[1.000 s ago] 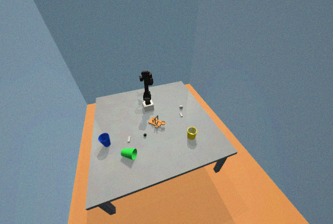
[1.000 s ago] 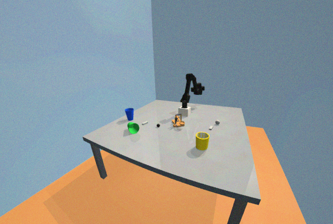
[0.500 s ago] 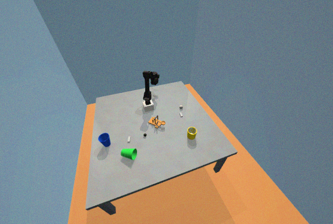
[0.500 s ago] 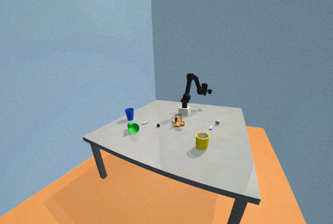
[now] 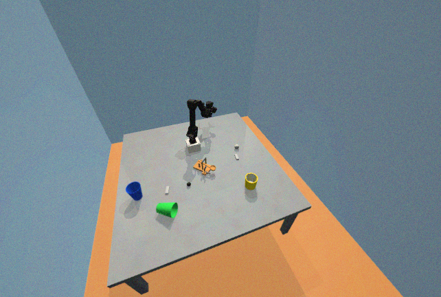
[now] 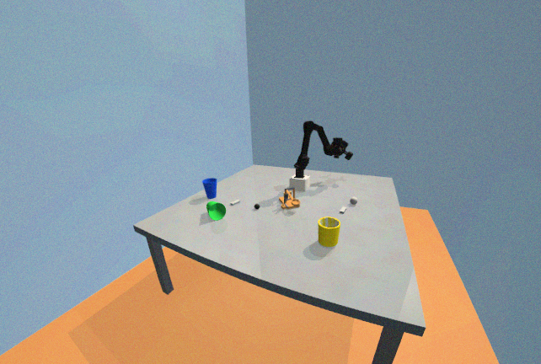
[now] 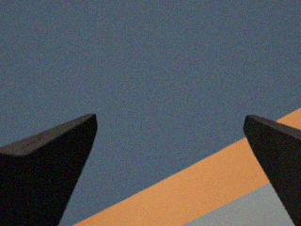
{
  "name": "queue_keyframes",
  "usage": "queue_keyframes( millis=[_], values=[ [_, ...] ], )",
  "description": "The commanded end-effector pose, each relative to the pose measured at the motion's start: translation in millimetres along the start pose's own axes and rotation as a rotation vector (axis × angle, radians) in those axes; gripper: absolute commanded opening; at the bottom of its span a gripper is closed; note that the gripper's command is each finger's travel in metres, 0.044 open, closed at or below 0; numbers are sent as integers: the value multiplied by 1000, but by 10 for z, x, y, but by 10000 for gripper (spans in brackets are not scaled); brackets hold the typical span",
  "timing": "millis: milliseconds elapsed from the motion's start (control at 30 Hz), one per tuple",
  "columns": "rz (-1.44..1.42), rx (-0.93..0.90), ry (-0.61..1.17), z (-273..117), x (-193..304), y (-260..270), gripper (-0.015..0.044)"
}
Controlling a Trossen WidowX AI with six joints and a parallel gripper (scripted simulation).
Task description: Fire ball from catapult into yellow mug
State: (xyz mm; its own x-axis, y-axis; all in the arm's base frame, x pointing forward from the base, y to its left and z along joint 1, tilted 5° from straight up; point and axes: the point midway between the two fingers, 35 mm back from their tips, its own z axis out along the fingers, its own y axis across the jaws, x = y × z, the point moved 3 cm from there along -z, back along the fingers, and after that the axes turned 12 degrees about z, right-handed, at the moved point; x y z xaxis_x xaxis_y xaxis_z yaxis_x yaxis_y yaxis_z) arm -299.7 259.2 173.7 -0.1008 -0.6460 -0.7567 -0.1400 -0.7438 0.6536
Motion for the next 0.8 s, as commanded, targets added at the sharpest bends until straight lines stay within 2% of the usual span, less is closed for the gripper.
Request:
queue_keyframes(
  millis=[0,767],
  values=[
    [86,86,-39,-141,-136,-209,440],
    [609,529,-342,-1294,-679,-1275,440]
  ],
)
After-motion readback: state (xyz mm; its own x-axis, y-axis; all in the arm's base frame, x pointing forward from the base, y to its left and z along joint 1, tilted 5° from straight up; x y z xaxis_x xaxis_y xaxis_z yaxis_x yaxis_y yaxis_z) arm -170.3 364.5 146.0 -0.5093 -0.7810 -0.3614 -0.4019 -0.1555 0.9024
